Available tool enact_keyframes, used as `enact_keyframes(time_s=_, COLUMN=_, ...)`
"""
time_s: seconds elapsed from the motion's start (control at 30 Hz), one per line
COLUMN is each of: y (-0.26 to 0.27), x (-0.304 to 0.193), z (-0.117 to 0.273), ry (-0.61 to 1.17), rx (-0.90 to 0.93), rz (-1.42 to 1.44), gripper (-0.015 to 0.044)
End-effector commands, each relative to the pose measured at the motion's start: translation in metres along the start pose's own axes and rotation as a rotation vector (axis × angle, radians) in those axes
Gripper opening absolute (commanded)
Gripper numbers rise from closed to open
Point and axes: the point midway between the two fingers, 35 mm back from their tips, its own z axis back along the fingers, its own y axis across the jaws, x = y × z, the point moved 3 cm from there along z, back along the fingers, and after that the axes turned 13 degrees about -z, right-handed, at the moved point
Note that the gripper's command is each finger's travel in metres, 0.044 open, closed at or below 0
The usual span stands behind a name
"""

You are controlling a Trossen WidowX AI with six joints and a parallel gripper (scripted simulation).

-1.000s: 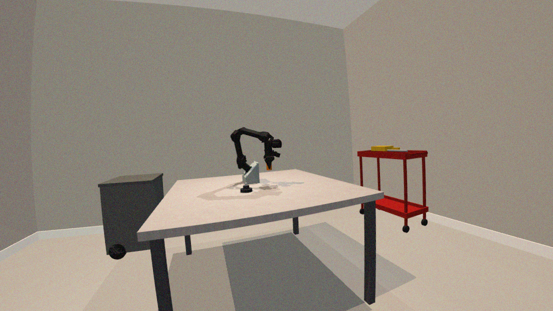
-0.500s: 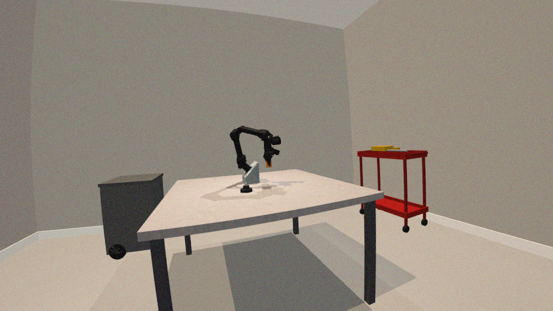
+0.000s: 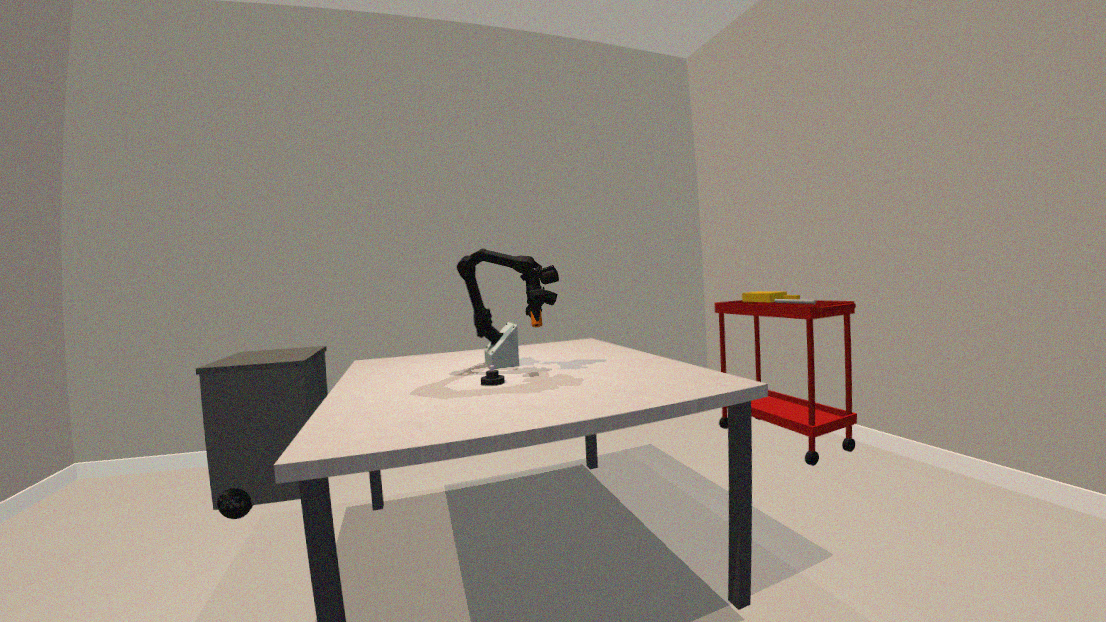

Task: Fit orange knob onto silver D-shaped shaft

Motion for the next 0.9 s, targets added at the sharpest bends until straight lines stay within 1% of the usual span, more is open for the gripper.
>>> enact_keyframes(time_s=0.0, y=0.000, x=-0.001, z=0.010, ry=-0.025, rx=-0.097, rz=-0.007, gripper=0.0000)
enact_keyframes(time_s=0.53, y=0.004, x=-0.004, z=0.043, ry=-0.109, rx=-0.456, rz=-0.006, gripper=0.0000)
enact_keyframes(time_s=0.87, y=0.005, x=-0.004, z=0.044, ry=-0.120, rx=-0.499, rz=-0.006, gripper=0.0000)
